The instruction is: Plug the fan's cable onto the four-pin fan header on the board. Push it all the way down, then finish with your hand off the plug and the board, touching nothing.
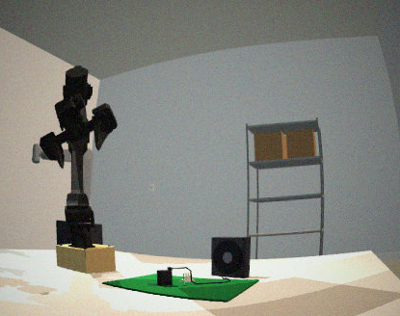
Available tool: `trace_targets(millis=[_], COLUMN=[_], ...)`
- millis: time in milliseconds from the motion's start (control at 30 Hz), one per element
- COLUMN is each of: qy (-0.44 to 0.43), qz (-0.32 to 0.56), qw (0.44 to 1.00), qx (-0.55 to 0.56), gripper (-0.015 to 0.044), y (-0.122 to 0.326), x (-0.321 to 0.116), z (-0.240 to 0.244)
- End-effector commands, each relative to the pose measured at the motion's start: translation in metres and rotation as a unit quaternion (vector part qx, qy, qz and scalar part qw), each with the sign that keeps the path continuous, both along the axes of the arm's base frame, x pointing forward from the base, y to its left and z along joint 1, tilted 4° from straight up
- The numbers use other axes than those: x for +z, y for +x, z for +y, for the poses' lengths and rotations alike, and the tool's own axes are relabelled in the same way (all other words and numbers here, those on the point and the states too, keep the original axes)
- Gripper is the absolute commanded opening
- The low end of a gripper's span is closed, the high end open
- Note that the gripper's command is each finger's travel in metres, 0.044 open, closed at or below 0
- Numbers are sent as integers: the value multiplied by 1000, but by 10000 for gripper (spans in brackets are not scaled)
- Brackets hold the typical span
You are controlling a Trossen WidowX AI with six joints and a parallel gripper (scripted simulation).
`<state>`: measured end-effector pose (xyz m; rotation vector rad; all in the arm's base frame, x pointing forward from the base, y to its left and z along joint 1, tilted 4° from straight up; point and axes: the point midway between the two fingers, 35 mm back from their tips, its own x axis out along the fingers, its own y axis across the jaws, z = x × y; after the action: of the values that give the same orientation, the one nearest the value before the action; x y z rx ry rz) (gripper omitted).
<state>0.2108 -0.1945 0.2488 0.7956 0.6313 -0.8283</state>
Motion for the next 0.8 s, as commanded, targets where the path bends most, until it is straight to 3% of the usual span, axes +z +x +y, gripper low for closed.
trace_targets(millis=[0, 333, 600, 767], qy=[152, 269, 275, 274], qz=[35, 112, 160, 162], qw=[985, 928, 873, 871], qx=[-75, -234, -370, -375], gripper=[440, 440, 440, 440], y=[46, 83, 93, 93], x=[-39, -86, -117, -119], z=[42, 115, 174, 176])
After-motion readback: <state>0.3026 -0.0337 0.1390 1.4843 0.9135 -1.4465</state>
